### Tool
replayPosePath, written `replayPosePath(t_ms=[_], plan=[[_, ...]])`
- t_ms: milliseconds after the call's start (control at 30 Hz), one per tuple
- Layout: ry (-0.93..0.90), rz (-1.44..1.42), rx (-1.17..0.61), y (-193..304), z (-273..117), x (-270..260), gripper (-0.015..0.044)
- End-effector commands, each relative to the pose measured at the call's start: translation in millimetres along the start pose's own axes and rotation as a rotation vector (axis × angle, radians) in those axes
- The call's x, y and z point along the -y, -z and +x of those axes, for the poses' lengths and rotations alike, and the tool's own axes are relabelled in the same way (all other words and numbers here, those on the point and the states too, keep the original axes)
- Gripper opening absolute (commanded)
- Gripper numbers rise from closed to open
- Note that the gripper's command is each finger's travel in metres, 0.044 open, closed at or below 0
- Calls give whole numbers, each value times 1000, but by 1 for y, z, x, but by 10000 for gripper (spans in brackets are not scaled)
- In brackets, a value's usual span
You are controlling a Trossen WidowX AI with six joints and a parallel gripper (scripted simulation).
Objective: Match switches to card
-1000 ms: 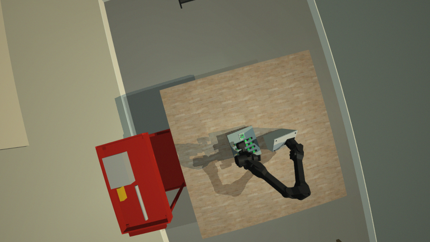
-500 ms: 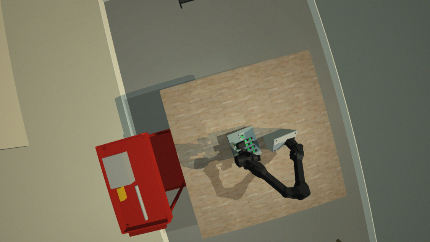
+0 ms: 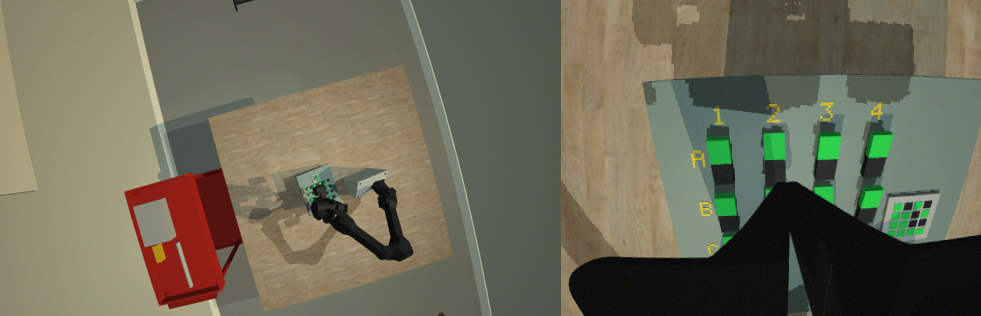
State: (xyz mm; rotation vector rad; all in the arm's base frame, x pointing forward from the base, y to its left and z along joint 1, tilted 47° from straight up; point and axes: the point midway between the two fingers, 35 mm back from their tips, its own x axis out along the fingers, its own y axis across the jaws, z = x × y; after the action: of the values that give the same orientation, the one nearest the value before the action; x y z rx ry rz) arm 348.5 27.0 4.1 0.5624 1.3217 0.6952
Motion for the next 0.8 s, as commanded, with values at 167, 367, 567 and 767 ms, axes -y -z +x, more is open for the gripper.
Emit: replayPosePath(t_ms=[167,367,567,767], plan=[[7,-15,9,-5,-14,47,0],[7,-15,10,-3,-14,67,0],[6,-16,-8,-4,10,67,0],[5,-16,-16,-5,23,66,0]])
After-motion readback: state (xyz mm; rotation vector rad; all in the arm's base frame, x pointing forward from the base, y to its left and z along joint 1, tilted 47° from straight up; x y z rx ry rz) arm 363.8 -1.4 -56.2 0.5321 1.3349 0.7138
